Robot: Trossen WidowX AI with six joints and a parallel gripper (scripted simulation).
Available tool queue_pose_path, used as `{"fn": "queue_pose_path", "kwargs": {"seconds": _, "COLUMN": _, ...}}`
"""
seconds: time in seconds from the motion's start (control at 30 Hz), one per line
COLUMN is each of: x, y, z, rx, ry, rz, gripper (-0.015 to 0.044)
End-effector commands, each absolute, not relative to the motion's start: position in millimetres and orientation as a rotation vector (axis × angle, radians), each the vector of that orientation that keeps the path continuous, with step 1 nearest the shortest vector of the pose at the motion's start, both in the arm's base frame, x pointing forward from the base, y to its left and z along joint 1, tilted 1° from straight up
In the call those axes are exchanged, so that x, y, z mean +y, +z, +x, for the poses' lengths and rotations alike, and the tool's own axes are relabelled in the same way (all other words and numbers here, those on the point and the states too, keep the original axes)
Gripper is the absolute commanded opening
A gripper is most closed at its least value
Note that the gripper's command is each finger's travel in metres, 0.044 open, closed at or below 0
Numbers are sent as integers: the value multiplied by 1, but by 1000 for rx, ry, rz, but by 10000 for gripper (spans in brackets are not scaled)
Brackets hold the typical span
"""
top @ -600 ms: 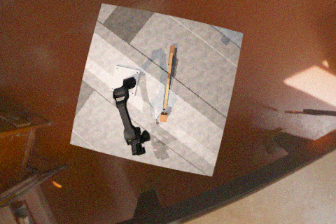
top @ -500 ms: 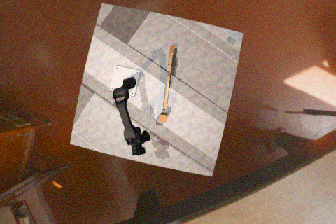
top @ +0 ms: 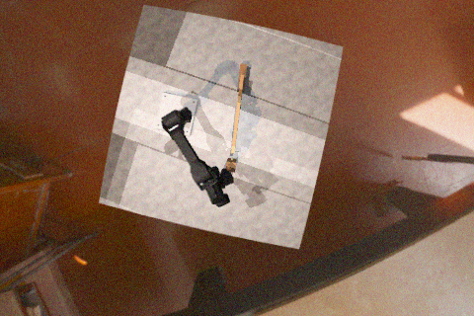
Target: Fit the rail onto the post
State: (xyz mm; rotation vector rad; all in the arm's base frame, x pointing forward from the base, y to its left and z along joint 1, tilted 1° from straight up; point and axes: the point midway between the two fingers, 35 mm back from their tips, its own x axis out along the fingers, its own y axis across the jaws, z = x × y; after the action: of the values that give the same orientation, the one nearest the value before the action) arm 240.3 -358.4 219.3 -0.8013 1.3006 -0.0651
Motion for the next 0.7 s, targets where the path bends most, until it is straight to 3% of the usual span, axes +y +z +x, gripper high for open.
{"fn": "queue_pose_path", "kwargs": {"seconds": 0.0, "x": -321, "y": 232, "z": 272, "rx": 1202, "ry": -31, "rz": -830, "gripper": 440}}
{"fn": "queue_pose_path", "kwargs": {"seconds": 0.3, "x": -244, "y": 238, "z": 323, "rx": 1074, "ry": 103, "rz": -893, "gripper": 440}}
{"fn": "queue_pose_path", "kwargs": {"seconds": 0.47, "x": -228, "y": 213, "z": 332, "rx": 1113, "ry": 198, "rz": -917, "gripper": 440}}
{"fn": "queue_pose_path", "kwargs": {"seconds": 0.67, "x": -190, "y": 156, "z": 321, "rx": 1204, "ry": 595, "rz": -1054, "gripper": 440}}
